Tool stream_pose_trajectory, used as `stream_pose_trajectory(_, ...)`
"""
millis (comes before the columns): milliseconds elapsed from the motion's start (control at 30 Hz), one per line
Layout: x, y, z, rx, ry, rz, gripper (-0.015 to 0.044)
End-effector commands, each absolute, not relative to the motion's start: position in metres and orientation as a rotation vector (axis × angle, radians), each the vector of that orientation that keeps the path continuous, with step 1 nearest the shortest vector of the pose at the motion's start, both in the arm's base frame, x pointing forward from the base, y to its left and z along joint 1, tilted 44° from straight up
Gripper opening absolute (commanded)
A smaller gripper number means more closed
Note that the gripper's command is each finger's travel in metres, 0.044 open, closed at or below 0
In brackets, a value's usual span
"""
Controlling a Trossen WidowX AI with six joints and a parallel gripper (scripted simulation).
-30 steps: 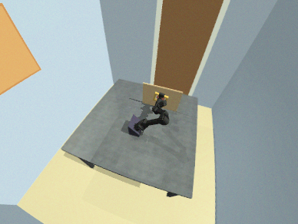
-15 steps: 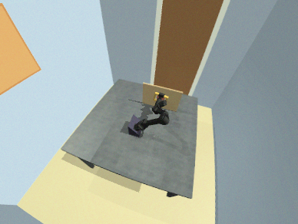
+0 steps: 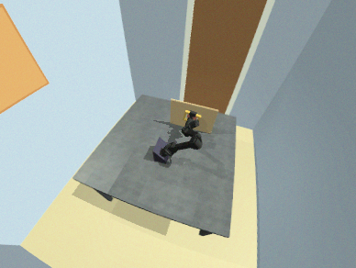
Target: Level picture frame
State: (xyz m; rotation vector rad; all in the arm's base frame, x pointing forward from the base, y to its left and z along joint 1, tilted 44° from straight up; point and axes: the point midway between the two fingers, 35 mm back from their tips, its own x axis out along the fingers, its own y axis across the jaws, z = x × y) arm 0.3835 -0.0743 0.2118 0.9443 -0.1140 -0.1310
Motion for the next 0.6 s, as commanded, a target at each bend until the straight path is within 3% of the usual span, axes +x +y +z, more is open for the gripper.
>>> stream_pose_trajectory(0, 0.3835, -0.0753, 0.2117, 0.943, -0.117, -0.137, 0.0260)
stream_pose_trajectory(300, 0.3836, -0.0760, 0.2116, 0.943, -0.117, -0.137, 0.0260)
stream_pose_trajectory(567, 0.3836, -0.0760, 0.2116, 0.943, -0.117, -0.137, 0.0070)
